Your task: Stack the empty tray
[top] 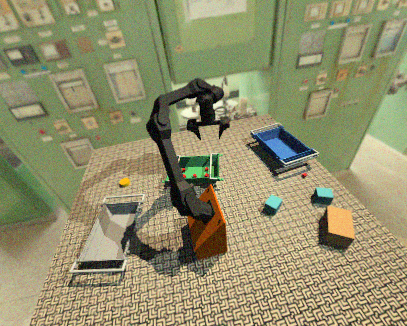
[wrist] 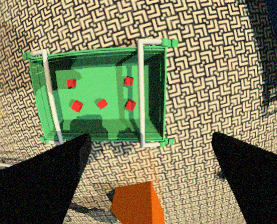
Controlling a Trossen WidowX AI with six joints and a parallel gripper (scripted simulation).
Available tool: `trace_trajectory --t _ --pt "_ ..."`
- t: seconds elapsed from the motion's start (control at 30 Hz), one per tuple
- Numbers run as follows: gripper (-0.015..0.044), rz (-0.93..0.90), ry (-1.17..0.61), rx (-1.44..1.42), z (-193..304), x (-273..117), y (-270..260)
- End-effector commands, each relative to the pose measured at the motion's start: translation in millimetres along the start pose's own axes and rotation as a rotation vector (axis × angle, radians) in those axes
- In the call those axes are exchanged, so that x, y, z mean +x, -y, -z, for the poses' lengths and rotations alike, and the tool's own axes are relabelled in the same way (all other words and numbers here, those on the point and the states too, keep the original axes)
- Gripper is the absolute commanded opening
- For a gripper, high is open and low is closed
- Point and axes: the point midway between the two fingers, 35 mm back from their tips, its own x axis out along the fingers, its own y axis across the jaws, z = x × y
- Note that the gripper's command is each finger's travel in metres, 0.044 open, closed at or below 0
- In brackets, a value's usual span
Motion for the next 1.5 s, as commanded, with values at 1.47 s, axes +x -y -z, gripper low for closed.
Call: trace_trajectory --t 1.47 --pt "0.044 -0.042 0.047 -3.209 365 112 -322"
